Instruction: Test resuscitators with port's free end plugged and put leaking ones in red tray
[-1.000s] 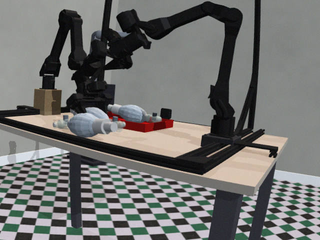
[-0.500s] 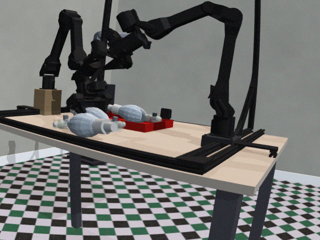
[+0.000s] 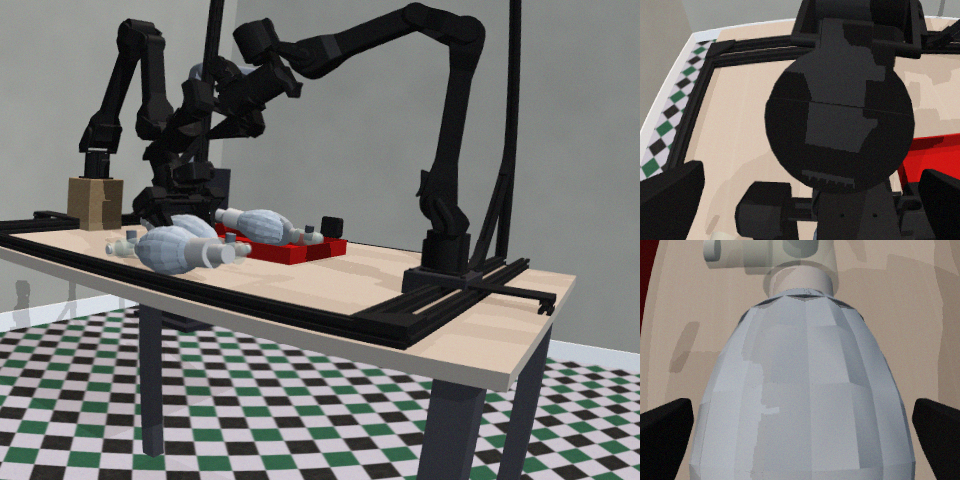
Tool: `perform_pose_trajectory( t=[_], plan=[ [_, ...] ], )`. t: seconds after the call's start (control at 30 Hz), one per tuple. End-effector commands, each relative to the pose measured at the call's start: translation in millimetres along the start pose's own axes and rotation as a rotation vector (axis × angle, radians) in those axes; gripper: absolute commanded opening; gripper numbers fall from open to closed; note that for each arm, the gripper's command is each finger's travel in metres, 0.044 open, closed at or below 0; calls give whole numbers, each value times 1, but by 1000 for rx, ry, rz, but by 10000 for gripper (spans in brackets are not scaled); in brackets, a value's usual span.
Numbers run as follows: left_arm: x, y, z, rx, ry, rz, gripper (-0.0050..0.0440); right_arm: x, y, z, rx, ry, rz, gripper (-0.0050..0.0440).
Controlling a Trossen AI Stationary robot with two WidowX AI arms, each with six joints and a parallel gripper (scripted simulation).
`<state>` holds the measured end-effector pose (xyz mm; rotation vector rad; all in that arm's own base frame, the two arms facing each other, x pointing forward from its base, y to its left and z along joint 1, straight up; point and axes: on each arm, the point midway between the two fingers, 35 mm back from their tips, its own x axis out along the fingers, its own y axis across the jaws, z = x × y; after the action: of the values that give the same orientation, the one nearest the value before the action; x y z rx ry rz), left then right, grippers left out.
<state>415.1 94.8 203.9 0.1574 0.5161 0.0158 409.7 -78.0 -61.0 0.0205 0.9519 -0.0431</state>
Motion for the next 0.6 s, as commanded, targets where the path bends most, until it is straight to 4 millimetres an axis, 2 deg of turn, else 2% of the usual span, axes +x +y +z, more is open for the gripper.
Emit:
perform_pose_trajectory(
  t=[0.0, 0.3, 0.33, 0.57],
  plan=[
    [-3, 6, 16, 2, -41, 22, 440, 0, 0, 0, -1, 0, 0, 440],
    [-5, 7, 22, 4, -57, 28, 440, 0, 0, 0, -1, 0, 0, 440],
    [-2, 1, 2, -3, -5, 10, 440, 0, 0, 0, 1, 1, 0, 440],
    [-15, 3, 9, -18, -45, 39, 440, 0, 0, 0, 1, 1, 0, 440]
  ],
)
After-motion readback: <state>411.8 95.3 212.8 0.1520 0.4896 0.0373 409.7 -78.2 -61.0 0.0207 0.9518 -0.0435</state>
